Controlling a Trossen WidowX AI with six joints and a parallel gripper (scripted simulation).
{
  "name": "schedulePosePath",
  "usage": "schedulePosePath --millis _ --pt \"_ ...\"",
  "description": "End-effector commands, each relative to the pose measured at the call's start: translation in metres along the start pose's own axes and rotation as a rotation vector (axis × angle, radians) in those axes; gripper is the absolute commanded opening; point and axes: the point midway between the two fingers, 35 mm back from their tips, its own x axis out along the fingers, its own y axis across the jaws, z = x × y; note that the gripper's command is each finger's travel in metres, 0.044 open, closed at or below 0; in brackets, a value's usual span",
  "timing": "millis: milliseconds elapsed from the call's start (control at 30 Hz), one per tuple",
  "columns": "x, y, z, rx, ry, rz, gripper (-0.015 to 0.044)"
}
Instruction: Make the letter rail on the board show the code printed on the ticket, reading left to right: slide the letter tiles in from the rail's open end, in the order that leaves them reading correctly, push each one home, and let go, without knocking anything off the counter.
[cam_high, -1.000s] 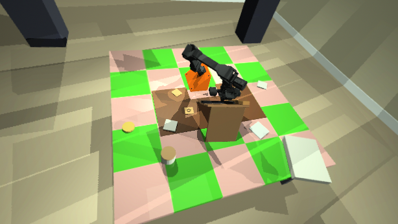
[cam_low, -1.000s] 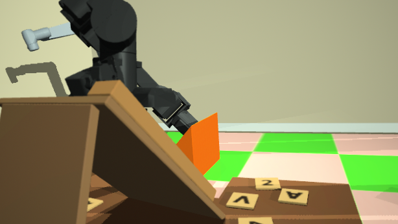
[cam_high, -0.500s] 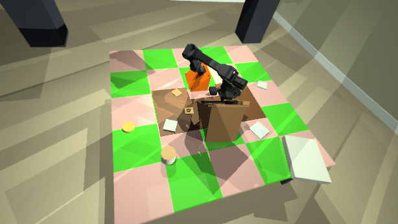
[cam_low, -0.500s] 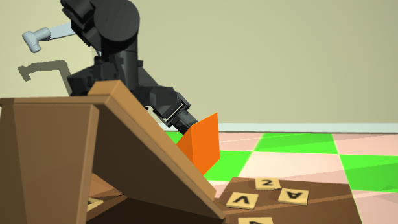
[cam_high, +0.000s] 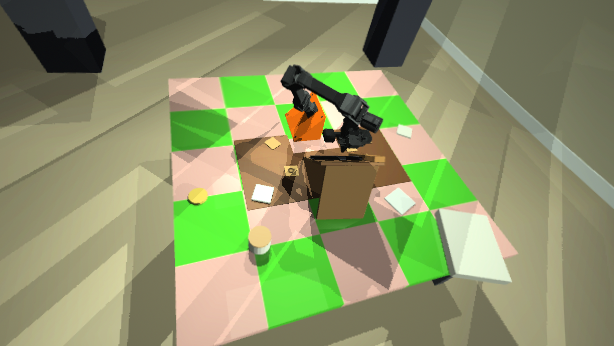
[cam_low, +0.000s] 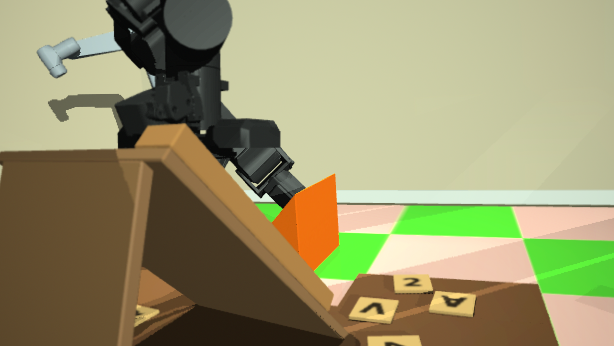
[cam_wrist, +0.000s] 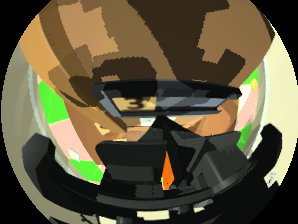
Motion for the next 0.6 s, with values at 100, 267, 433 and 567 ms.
schedulePosePath --millis 100,267,433,567 --pt "-0.007 -0.001 -0.004 0.007 -0.001 0.005 0.0000" --pt "-0.019 -0.004 -0.005 -0.136 -0.037 0.032 0.0079" --pt "-0.064 -0.018 -0.018 -0.597 -0.184 0.103 0.0210" --pt "-0.096 -0.030 -0.032 -0.965 -0.330 0.117 0.0315"
